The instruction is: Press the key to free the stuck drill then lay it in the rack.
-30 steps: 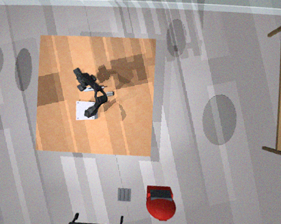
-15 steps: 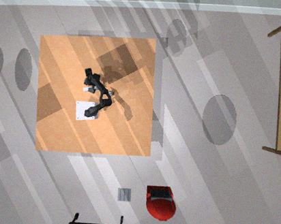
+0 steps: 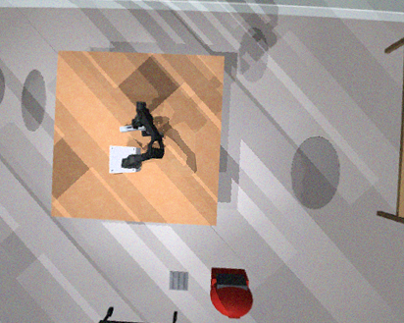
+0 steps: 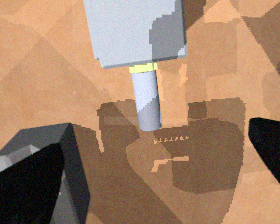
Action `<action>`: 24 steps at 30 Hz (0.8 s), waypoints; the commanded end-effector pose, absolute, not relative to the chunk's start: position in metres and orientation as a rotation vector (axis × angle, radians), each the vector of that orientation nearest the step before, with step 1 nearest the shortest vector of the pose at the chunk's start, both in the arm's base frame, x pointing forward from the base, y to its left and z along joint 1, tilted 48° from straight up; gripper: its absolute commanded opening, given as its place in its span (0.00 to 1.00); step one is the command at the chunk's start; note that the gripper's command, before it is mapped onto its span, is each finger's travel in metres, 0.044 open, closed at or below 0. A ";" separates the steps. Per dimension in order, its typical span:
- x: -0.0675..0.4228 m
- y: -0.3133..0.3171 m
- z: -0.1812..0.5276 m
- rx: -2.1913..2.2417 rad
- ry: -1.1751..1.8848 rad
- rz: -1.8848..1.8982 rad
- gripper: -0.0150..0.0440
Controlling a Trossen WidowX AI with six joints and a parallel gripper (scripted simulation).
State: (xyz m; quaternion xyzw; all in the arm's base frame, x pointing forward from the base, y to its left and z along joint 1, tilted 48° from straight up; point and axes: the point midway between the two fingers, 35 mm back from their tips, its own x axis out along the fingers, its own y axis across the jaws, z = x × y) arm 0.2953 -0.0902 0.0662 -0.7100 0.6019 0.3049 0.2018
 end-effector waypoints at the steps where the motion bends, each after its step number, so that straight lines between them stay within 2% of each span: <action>1: 0.295 -0.093 0.070 -2.009 1.675 0.866 1.00; 24: 0.297 -0.105 0.050 -2.009 1.675 0.867 1.00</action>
